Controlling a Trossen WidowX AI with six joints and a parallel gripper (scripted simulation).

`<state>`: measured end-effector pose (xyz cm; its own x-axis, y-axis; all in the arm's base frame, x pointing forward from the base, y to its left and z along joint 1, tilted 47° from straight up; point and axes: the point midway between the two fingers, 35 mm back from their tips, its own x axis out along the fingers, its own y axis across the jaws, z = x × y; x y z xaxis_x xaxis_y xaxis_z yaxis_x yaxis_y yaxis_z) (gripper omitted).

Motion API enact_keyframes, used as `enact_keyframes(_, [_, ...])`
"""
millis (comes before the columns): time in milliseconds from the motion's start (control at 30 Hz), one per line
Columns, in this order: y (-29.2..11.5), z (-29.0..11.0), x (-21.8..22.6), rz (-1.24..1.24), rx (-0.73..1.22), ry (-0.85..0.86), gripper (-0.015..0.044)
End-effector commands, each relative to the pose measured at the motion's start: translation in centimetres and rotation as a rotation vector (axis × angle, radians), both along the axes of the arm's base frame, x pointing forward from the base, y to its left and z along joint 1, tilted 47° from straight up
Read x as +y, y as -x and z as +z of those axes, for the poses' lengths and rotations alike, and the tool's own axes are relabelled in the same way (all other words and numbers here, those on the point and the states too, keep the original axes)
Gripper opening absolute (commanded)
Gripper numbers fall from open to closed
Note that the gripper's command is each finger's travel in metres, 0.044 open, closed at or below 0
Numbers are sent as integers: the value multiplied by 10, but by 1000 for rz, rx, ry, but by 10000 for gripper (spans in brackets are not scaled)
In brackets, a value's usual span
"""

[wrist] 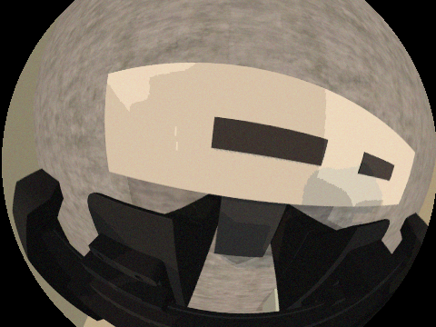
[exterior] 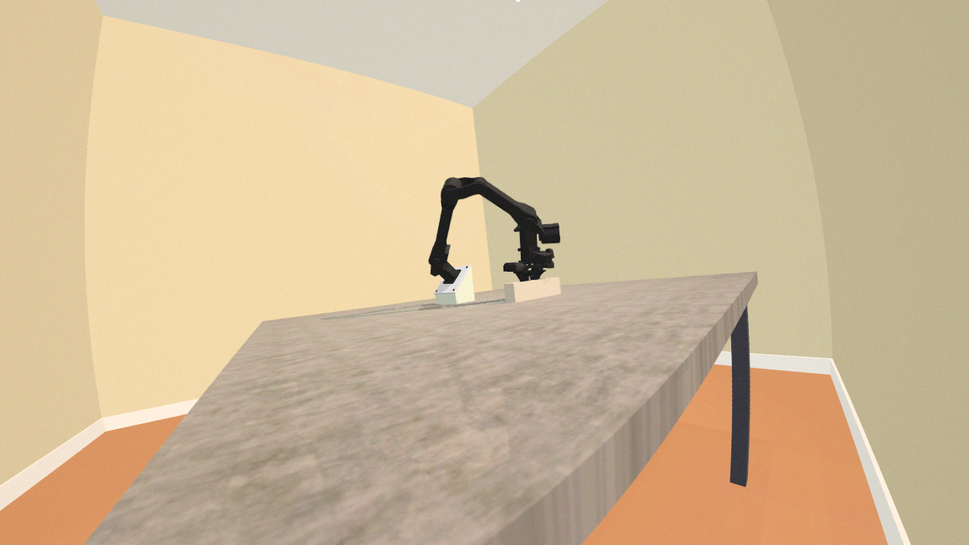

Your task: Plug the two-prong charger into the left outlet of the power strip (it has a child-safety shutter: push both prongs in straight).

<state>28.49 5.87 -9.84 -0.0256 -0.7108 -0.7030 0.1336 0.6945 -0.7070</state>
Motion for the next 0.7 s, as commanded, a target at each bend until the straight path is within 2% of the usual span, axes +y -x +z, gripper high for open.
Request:
enact_keyframes(0, [-7,2,1,5,-25,1,0])
enact_keyframes(667, [-8,0,-1,5,-25,2,0])
